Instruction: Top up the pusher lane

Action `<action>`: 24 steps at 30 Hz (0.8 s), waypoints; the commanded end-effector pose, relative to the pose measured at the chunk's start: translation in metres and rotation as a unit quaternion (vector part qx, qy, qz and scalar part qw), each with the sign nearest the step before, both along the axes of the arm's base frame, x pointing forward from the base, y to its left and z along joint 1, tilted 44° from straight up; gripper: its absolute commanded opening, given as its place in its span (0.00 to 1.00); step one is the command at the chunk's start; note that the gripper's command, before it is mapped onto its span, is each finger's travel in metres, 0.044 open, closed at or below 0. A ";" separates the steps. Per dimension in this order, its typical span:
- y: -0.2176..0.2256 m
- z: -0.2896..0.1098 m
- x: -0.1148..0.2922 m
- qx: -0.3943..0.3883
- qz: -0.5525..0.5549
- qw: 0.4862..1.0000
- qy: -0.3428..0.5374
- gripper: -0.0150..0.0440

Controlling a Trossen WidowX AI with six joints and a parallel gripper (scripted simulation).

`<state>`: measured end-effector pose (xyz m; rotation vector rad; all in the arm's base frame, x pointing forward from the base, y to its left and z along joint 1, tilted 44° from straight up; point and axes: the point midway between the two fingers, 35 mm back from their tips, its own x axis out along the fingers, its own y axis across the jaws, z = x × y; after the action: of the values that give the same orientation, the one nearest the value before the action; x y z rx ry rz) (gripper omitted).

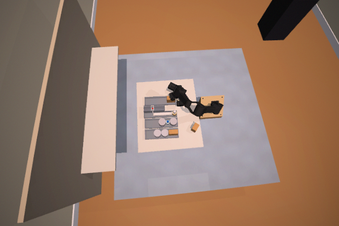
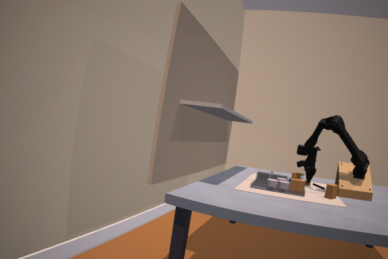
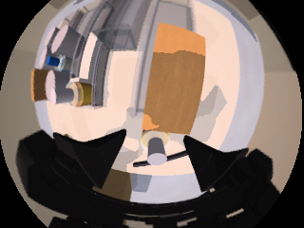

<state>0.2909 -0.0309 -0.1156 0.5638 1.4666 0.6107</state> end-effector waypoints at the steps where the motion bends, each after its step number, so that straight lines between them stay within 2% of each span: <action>1: 0.004 -0.002 -0.002 0.004 -0.001 1.000 0.004 0.91; 9: 0.004 -0.002 -0.002 0.004 -0.001 1.000 0.004 0.56; 15: 0.004 -0.002 -0.002 0.004 -0.001 1.000 0.004 0.49; 20: -0.004 -0.009 -0.024 -0.002 -0.019 0.999 0.045 0.26; 24: -0.018 0.001 -0.025 -0.003 -0.021 0.999 0.049 0.25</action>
<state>0.2679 -0.0392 -0.1200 0.6267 1.5379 0.5595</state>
